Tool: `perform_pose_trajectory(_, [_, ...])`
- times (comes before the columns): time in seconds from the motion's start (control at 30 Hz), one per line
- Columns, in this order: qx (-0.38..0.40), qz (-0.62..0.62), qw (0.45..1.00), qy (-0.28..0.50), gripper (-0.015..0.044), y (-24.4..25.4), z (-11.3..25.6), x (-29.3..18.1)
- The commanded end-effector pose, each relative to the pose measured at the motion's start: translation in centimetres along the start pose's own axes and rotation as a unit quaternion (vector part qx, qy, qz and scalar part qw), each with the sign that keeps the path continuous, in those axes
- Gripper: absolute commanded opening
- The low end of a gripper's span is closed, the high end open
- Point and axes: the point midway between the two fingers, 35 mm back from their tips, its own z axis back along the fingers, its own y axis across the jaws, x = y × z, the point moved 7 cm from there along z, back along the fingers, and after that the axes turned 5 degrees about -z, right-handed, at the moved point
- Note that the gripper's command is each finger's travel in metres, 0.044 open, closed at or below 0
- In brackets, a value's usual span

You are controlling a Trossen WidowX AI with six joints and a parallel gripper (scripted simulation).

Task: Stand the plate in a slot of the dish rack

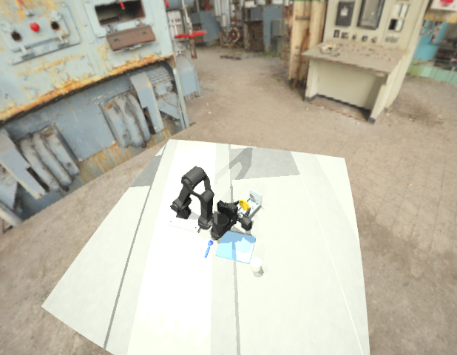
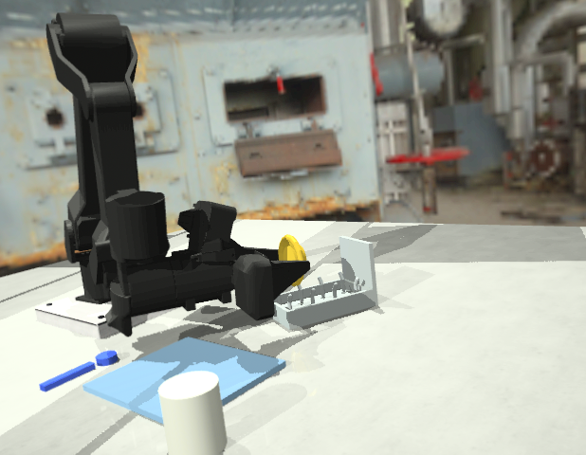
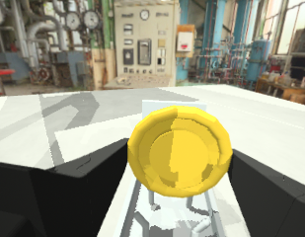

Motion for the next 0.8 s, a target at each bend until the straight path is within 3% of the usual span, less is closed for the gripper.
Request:
perform_pose_trajectory(0.0, [-0.002, -0.010, 1.000, 0.001, 0.0000, 0.1, -0.3, -0.7])
perform_pose_trajectory(0.73, [0.001, -0.010, 1.000, 0.003, 0.0000, 0.0, -0.3, -1.9])
perform_pose_trajectory(0.77, [0.001, -0.009, 1.000, 0.003, 0.0026, 0.0, -0.3, -2.0])
